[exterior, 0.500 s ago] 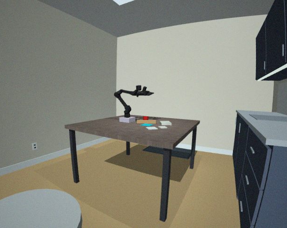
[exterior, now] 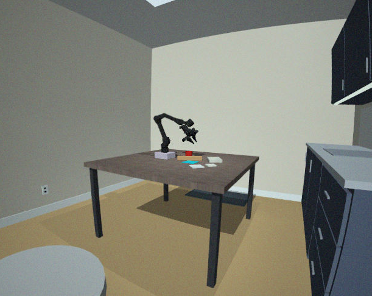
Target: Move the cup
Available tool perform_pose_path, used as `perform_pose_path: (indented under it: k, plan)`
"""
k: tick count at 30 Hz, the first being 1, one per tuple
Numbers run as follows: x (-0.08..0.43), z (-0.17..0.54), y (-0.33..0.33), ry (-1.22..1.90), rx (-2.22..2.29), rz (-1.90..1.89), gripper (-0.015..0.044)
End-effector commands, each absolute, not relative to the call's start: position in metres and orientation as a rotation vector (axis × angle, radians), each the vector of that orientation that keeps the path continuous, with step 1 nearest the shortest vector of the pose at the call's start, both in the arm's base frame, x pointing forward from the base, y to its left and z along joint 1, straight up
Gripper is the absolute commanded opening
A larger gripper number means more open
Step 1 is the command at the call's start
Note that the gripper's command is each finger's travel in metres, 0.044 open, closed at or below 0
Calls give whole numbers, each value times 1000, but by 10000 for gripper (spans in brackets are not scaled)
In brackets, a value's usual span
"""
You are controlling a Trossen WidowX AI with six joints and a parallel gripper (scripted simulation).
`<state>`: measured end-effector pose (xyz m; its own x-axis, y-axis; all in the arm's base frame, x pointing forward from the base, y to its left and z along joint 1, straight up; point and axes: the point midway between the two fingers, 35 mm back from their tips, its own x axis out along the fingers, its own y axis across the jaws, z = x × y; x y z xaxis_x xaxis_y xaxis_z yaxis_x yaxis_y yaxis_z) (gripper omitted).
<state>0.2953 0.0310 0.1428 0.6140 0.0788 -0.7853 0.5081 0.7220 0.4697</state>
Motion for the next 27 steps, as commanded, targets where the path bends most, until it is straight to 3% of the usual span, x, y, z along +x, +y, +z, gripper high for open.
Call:
perform_pose_path:
  k: [1,27]
  plan:
    - [229,87,34,1290,956,-821,148]
    - [223,65,29,1335,969,-932,148]
